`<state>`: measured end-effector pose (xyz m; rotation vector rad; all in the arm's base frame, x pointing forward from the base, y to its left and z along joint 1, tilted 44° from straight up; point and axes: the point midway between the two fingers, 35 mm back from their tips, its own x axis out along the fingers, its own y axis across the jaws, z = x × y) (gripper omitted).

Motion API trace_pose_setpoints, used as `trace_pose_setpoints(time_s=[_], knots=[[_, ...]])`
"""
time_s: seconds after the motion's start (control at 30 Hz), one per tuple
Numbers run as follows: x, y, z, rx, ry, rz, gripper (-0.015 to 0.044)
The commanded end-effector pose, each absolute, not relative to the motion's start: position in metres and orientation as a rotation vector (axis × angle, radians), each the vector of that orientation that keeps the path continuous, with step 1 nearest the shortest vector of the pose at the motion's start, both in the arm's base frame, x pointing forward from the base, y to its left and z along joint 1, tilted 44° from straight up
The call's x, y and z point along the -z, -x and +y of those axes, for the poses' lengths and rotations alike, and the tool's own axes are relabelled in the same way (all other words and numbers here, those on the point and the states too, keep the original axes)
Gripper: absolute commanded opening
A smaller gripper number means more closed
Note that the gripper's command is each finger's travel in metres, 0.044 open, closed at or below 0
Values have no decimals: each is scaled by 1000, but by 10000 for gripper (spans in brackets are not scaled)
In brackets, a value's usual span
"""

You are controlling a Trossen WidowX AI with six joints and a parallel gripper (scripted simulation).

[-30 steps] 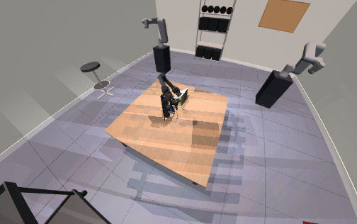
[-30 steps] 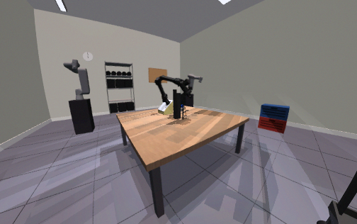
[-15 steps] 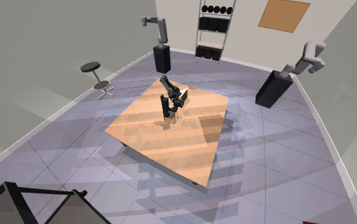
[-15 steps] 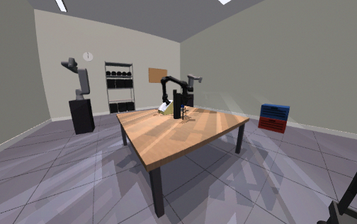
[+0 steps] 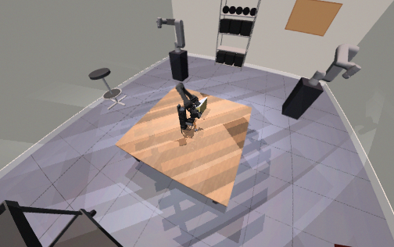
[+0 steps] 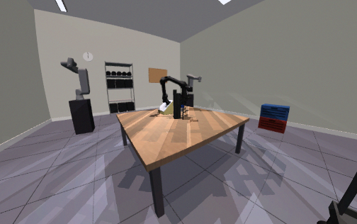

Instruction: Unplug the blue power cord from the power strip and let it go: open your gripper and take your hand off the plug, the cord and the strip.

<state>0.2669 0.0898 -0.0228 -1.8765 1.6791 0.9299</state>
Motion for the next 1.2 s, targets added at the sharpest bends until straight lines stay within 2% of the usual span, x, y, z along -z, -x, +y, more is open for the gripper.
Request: trace_pose_setpoints(time_s=[0.0,0.87,1.0,1.17], knots=[[18,-268,84,-932,1883,1682,160],[14,-271,62,-930,1885,1684,160],[13,-271,64,-929,1878,1685,55],[13,-271,64,-929,1878,1685,22]])
